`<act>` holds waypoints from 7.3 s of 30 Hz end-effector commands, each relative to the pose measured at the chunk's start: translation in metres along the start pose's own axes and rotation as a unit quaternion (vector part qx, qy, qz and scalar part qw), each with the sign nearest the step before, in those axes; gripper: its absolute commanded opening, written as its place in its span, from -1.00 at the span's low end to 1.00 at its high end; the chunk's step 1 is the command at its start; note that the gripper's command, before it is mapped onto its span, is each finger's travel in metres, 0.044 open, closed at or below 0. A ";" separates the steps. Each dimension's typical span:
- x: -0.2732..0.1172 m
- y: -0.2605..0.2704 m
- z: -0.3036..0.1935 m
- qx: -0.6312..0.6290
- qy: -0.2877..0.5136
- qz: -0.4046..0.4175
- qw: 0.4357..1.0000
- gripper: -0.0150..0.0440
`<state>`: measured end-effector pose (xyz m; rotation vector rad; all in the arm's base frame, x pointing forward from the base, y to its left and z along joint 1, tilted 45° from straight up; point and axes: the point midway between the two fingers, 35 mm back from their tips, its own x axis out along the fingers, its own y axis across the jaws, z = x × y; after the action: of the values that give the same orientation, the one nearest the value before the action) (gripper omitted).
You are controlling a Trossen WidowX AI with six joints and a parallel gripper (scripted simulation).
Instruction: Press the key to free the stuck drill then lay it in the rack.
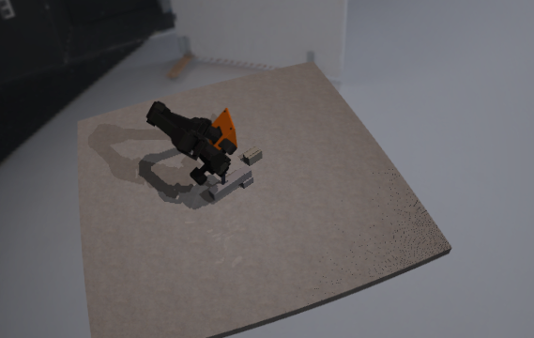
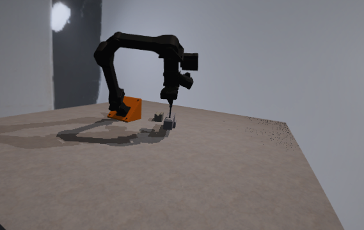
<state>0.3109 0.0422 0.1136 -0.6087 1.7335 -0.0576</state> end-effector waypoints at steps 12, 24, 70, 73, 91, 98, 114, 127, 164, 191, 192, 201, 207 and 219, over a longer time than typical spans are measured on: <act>0.011 -0.008 -0.005 0.003 0.011 -0.003 1.000 -0.49; 0.014 -0.011 -0.006 0.003 0.011 -0.003 1.000 -0.49; 0.008 -0.009 -0.002 0.003 -0.001 -0.004 1.000 -0.14; -0.024 0.006 0.000 0.002 -0.018 -0.004 1.000 0.13; 0.071 0.115 0.011 -0.537 0.074 -0.095 0.835 1.00; 0.112 0.143 -0.003 -0.697 0.129 -0.114 0.697 1.00; 0.112 0.143 -0.003 -0.697 0.129 -0.114 0.697 1.00; 0.125 0.134 -0.002 -0.697 0.128 -0.114 0.696 1.00; 0.152 0.114 -0.004 -0.694 0.129 -0.113 0.699 -0.07; 0.158 0.130 -0.004 -0.696 0.129 -0.114 0.697 -0.49; 0.158 0.131 -0.004 -0.696 0.129 -0.114 0.697 -0.49; 0.162 0.144 -0.003 -0.696 0.129 -0.114 0.697 -0.49; 0.164 0.152 -0.003 -0.697 0.128 -0.114 0.697 -0.49; 0.166 0.153 -0.004 -0.697 0.131 -0.114 0.695 0.13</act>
<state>0.2307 0.1022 -0.0892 -1.9883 1.7031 1.1619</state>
